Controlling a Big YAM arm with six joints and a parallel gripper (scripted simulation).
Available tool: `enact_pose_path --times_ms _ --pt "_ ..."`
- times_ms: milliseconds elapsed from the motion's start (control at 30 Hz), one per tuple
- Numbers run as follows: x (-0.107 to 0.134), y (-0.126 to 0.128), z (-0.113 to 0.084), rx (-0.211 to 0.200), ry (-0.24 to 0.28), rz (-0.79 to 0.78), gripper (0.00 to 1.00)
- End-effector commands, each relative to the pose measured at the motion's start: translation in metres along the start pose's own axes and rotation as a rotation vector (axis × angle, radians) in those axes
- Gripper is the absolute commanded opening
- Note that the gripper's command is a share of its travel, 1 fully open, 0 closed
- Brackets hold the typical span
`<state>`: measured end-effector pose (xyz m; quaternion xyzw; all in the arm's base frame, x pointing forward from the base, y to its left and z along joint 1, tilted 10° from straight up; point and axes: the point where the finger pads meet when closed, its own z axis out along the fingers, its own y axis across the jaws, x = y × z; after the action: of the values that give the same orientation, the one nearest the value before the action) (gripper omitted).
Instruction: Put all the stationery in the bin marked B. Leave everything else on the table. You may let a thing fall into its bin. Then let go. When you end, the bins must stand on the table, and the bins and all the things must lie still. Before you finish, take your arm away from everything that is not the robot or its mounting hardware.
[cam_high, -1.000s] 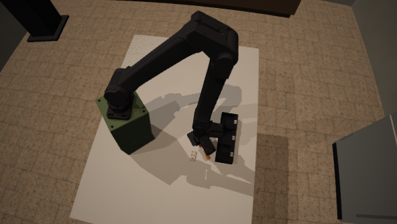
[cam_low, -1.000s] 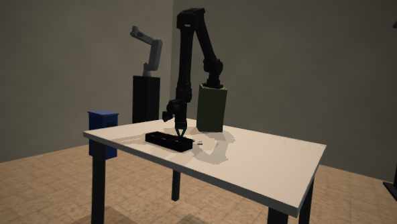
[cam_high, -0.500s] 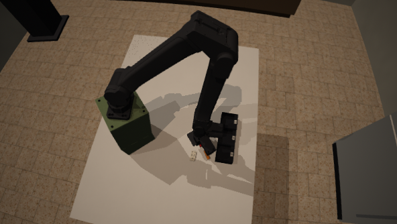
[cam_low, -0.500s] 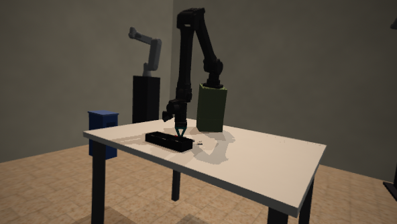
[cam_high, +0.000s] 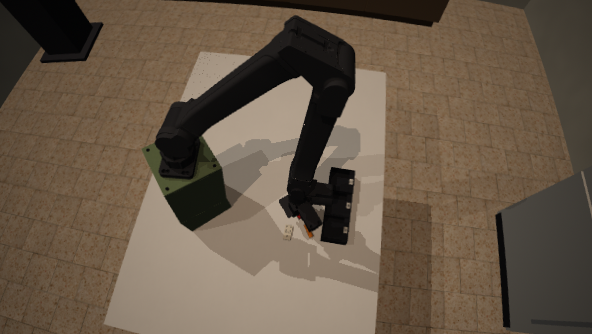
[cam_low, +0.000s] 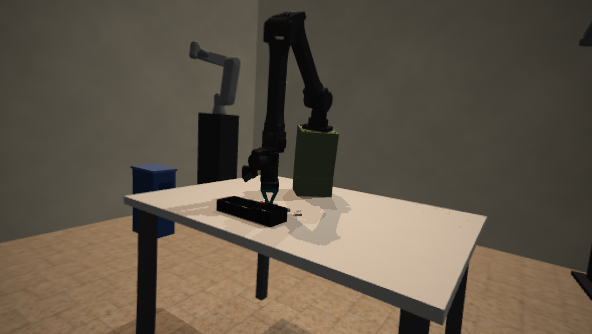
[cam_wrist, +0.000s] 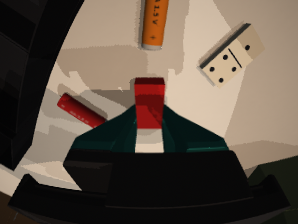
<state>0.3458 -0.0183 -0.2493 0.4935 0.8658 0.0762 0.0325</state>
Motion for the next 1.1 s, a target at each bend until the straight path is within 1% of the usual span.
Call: enact_pose_path --times_ms 0,67,133,267,333,367,667,767,800,933,1067 --pt "-0.007 0.015 -0.006 -0.022 -0.022 -0.002 0.17" --pt "-0.004 0.005 -0.015 -0.008 -0.013 0.001 0.17" --pt "-0.006 0.004 -0.022 -0.009 -0.014 0.002 0.17" --pt "-0.007 0.003 -0.035 -0.01 -0.015 0.001 0.17" --pt "-0.007 0.003 -0.035 -0.01 -0.015 0.001 0.17" --pt "-0.004 0.006 -0.038 -0.01 -0.014 -0.009 0.17" --pt "-0.007 0.004 -0.069 -0.013 -0.015 -0.001 0.17" --pt "-0.003 0.006 -0.069 -0.013 -0.013 -0.012 0.17" --pt "0.004 -0.005 -0.059 0.016 0.009 -0.008 0.17" --pt "0.004 -0.005 -0.059 0.015 0.008 -0.004 0.17" --pt "0.001 -0.001 -0.063 0.001 -0.003 -0.006 0.17"
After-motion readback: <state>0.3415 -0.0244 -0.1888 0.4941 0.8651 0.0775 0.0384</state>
